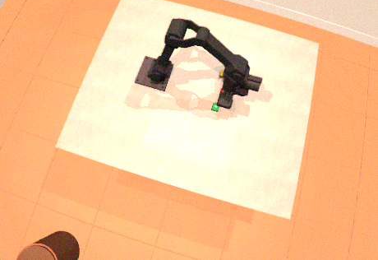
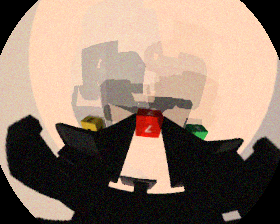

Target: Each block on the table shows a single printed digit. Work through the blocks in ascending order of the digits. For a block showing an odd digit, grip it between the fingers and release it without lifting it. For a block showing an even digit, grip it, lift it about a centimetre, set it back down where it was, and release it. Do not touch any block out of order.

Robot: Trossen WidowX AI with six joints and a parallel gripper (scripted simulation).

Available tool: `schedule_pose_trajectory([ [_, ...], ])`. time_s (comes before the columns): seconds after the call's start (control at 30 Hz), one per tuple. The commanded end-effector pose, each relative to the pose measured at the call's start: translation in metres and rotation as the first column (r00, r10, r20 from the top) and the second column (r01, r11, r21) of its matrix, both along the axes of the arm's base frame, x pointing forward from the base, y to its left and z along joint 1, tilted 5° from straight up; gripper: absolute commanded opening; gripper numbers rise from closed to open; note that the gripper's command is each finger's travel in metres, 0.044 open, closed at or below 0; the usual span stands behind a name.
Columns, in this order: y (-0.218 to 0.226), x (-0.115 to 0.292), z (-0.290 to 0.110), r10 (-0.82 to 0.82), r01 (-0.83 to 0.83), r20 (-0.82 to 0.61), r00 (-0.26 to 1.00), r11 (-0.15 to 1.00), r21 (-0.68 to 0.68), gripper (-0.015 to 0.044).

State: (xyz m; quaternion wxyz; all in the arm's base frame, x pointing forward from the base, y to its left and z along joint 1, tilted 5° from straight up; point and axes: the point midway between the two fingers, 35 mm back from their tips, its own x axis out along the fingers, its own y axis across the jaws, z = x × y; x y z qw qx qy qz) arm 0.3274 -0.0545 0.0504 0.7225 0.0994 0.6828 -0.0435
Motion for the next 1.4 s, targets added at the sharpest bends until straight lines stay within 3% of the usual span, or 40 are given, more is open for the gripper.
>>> schedule_pose_trajectory([
  [0.0, 0.000, 0.000, 0.000, -0.005, 0.005, 0.002, 1.000, 1.000, -0.001, 0.0120],
  [0.07, 0.000, 0.000, 0.000, -0.005, 0.005, 0.002, 1.000, 1.000, -0.001, 0.0120],
  [0.43, 0.000, 0.000, 0.000, -0.005, 0.005, 0.002, 1.000, 1.000, -0.001, 0.0400],
  [0.6, -0.003, -0.001, 0.033, -0.005, 0.005, 0.002, 1.000, 1.000, -0.002, 0.0400],
  [0.73, 0.000, -0.002, 0.037, -0.005, 0.005, 0.002, 1.000, 1.000, -0.002, 0.0400],
  [0.93, 0.084, -0.007, 0.076, -0.005, 0.005, 0.000, 1.000, 1.000, 0.002, 0.0400],
  [1.17, 0.180, -0.051, 0.125, -0.005, 0.005, -0.001, 1.000, 1.000, 0.015, 0.0400],
  [1.37, 0.188, -0.057, 0.129, -0.005, 0.005, -0.002, 1.000, 1.000, 0.016, 0.0400],
])
